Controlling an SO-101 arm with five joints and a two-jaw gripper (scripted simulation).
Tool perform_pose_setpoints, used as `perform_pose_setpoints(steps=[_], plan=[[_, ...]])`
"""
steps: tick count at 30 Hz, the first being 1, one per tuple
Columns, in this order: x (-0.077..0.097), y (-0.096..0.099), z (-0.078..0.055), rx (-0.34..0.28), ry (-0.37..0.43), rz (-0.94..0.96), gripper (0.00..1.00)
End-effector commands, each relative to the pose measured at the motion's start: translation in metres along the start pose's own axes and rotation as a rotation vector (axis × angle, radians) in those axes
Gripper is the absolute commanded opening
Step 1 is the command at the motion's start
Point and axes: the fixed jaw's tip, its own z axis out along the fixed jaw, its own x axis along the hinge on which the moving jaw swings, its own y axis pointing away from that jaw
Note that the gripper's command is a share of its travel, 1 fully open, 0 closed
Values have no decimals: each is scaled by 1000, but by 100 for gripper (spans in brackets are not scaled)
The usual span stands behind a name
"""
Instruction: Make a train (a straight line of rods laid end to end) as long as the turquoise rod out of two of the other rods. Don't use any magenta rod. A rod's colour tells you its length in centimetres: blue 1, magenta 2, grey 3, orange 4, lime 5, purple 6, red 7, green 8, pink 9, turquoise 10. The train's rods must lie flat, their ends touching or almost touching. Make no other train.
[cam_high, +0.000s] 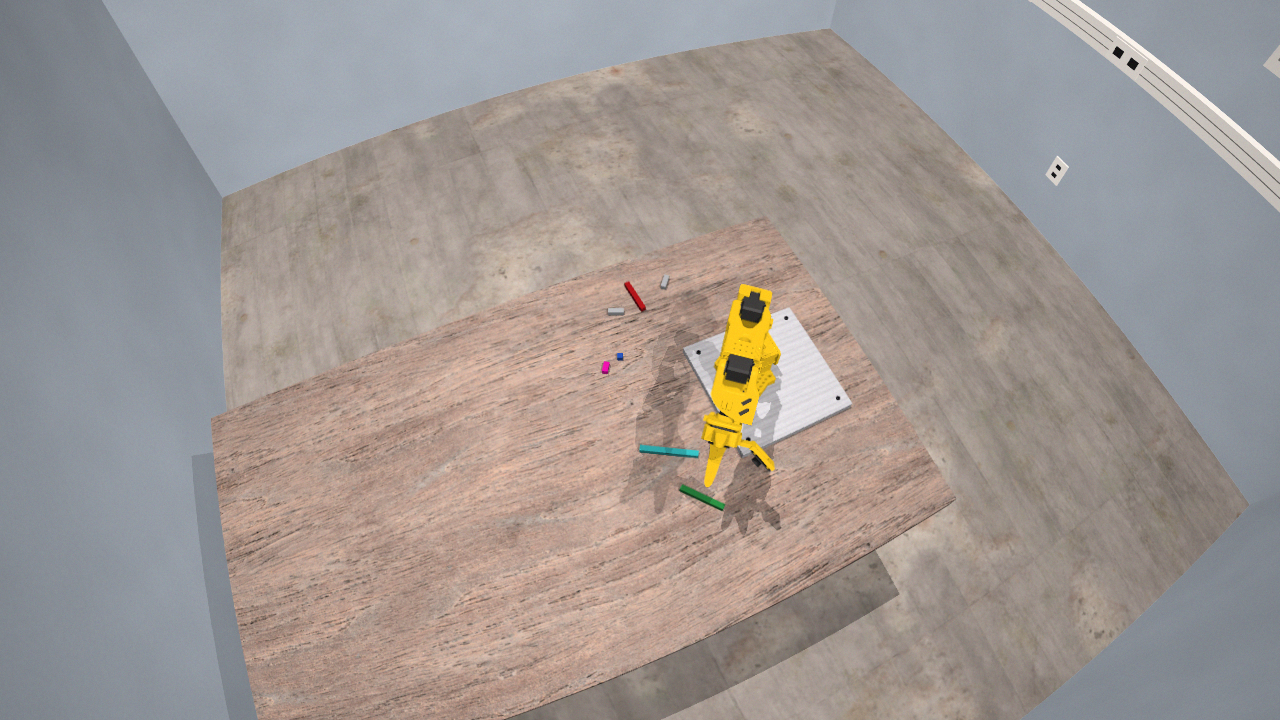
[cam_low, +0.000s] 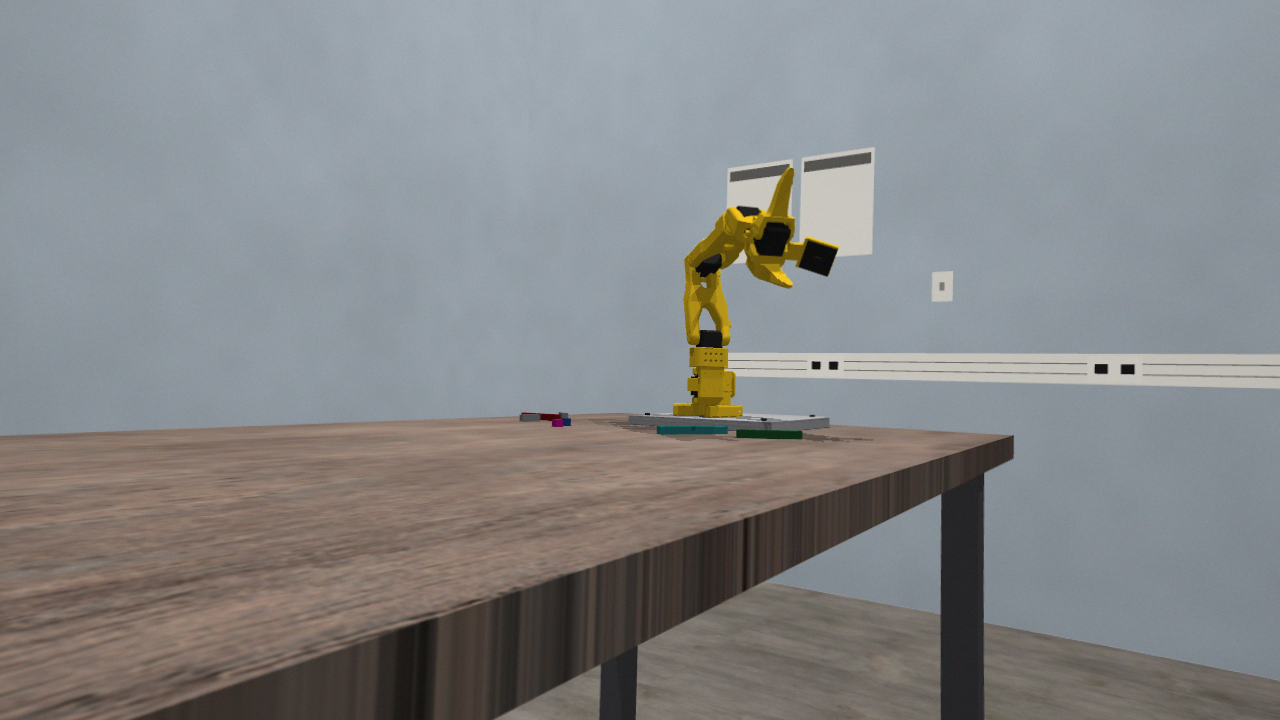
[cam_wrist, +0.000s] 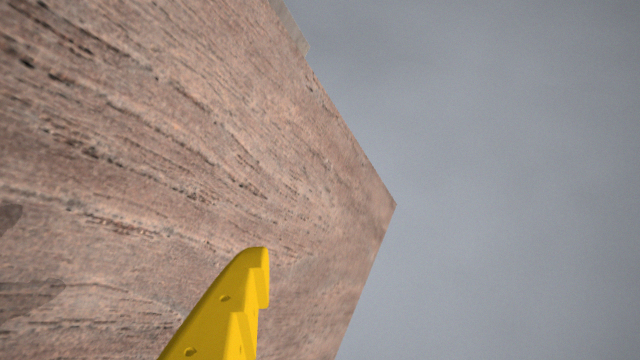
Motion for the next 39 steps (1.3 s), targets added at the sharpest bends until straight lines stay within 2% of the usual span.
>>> perform_pose_setpoints(steps=[1, 2, 16, 19, 33, 36, 39], plan=[[4, 5, -2, -19, 11, 16, 100], [2, 2, -1, -6, 5, 8, 100], [17, 25, -5, -101, 51, 68, 100], [15, 21, -5, -88, 45, 59, 100], [27, 42, -9, -171, 85, 115, 100], [25, 38, -9, -157, 79, 103, 100], [27, 43, -10, -173, 86, 106, 100]])
